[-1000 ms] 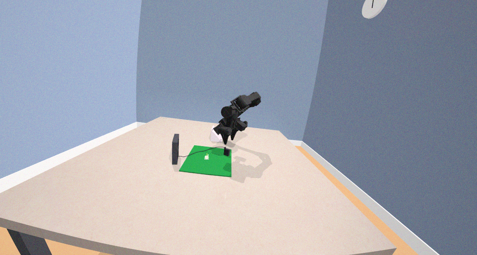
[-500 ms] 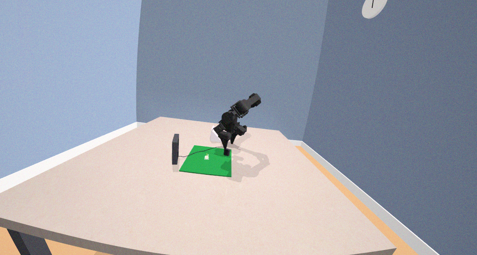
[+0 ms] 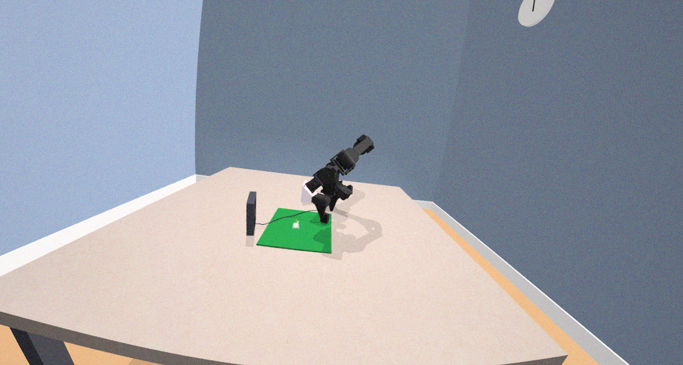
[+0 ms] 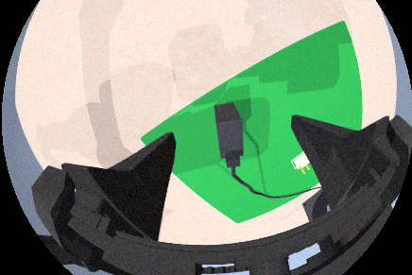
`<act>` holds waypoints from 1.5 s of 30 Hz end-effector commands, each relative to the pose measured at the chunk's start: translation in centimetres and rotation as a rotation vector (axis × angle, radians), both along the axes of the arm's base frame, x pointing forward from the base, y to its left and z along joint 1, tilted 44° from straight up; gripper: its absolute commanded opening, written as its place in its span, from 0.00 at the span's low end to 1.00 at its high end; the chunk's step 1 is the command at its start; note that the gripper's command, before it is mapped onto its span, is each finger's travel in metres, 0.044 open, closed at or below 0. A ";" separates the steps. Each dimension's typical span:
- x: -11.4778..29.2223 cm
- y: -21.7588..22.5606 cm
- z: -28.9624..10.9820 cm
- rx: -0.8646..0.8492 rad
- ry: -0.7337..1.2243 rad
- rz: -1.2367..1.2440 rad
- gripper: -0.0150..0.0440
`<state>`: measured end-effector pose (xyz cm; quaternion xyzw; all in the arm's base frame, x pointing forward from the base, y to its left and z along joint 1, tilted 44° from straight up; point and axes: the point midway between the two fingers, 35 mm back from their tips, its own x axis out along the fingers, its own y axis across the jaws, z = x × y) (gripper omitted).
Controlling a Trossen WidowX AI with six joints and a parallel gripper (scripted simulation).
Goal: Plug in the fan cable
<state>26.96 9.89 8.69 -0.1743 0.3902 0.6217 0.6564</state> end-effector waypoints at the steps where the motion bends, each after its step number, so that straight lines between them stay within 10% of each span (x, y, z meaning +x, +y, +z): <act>1: -0.4 0.6 -0.7 0.005 0.013 -0.001 1.00; 21: -0.6 1.9 -1.9 0.007 0.013 0.000 1.00; 38: -0.4 1.8 -1.8 0.003 0.003 0.002 0.25; 45: 0.0 -0.9 1.0 0.003 0.011 0.000 0.25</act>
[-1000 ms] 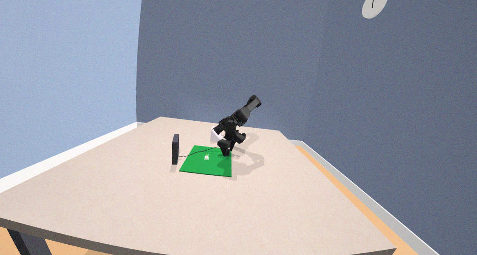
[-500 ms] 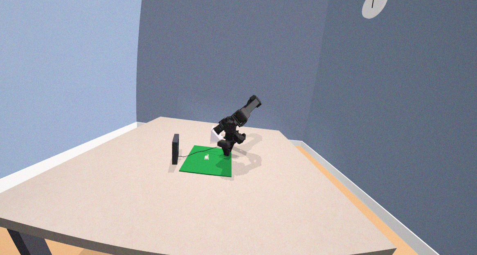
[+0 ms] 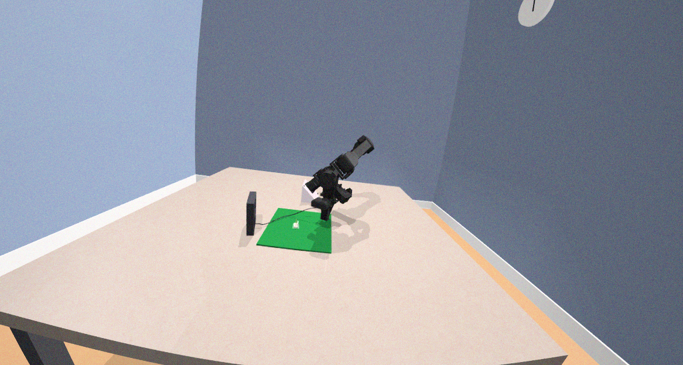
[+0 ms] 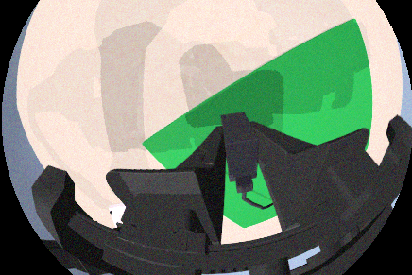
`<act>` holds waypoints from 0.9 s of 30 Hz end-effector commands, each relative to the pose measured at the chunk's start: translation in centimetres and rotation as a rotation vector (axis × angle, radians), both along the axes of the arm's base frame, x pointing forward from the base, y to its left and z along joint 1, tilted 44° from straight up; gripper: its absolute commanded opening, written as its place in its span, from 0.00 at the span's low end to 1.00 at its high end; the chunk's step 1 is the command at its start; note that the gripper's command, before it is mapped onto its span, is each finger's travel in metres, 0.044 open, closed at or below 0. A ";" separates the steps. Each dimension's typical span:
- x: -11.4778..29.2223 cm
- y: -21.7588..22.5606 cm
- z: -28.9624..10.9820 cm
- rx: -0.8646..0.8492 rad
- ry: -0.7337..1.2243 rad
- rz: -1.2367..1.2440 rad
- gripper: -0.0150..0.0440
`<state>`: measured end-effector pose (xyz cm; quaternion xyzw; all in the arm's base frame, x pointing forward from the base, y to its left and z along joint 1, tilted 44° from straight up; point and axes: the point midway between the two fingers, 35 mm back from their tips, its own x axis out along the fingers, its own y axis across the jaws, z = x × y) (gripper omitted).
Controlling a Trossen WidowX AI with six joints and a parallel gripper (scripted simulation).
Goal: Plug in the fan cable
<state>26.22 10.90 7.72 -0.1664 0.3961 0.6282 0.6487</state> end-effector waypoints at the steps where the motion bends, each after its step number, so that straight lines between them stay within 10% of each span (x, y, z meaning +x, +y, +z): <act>1: 0.7 -2.5 2.6 -0.001 -0.013 -0.010 0.25; 27: 5.9 -7.2 -1.9 -0.068 0.436 -0.492 0.25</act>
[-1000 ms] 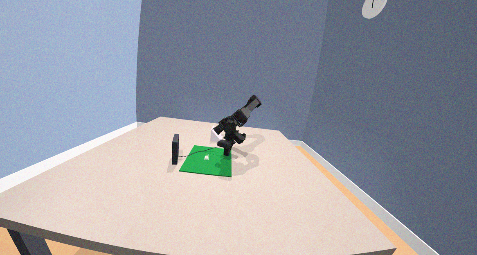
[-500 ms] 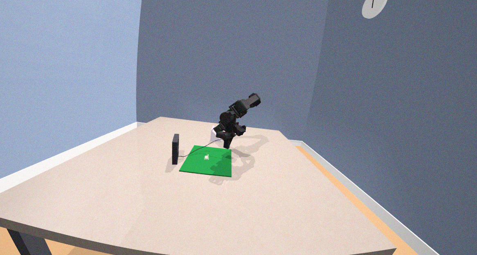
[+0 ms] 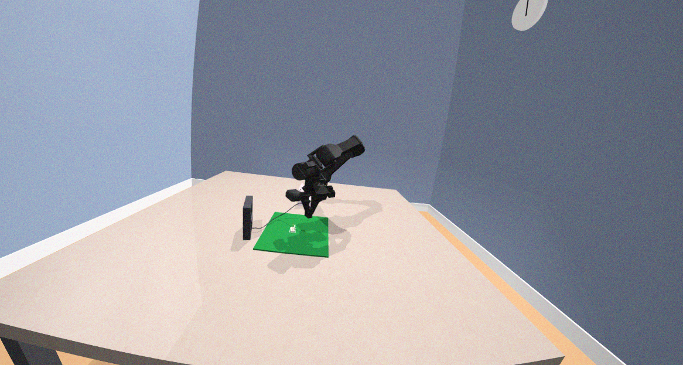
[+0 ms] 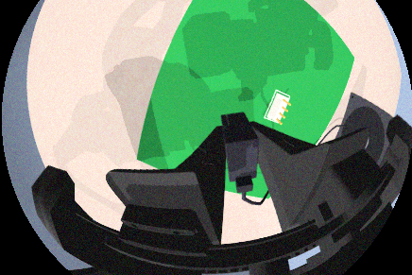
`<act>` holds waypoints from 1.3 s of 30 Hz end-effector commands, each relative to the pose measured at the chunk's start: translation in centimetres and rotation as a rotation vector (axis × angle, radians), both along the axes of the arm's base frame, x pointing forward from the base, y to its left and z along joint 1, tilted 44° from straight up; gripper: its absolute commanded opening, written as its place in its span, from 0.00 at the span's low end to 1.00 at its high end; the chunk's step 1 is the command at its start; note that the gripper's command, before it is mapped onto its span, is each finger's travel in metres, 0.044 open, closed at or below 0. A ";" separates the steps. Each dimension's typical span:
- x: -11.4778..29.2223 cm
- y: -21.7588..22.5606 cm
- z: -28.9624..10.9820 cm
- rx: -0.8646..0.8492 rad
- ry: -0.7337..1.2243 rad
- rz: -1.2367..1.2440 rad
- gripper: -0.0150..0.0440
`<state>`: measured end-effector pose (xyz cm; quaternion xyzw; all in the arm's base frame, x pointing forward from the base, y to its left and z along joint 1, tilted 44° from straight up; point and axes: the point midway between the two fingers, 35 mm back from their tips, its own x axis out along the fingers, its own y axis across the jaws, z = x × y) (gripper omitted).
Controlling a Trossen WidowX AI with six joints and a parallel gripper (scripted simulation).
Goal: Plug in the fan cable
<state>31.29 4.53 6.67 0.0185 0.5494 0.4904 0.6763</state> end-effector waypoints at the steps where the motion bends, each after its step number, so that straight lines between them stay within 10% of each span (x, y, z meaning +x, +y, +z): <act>1: 1.1 -1.1 -1.2 -0.017 0.092 -0.099 0.25; 39: 3.7 -3.6 -3.9 -0.043 0.312 -0.335 0.25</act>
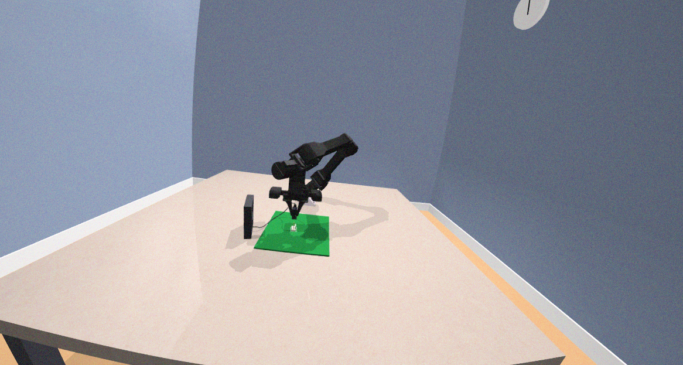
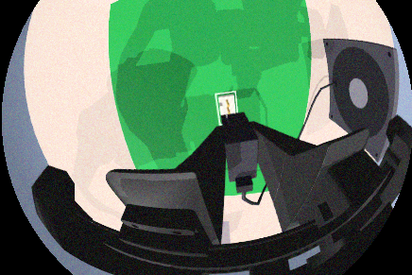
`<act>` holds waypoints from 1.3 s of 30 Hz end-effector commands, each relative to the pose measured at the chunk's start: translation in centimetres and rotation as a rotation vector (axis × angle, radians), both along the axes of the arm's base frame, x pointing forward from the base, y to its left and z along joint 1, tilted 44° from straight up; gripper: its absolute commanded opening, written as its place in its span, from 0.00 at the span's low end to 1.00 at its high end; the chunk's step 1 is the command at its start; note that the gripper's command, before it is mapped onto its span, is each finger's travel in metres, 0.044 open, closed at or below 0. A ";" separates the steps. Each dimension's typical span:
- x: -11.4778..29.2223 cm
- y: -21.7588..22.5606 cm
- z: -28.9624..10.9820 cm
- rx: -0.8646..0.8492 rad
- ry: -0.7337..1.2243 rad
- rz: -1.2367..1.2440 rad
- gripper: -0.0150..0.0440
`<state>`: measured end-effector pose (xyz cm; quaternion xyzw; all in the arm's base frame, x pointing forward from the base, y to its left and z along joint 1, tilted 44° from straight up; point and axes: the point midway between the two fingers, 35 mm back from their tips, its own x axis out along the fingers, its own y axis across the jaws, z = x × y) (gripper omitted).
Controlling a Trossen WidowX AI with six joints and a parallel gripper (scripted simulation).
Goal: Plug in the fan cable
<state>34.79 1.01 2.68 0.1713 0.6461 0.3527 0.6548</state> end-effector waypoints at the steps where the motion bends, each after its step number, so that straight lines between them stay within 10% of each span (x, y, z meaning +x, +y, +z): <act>1: 0.2 0.0 0.0 -0.004 0.001 -0.002 0.25; 39: -0.3 1.6 -1.5 -0.003 0.004 -0.005 0.25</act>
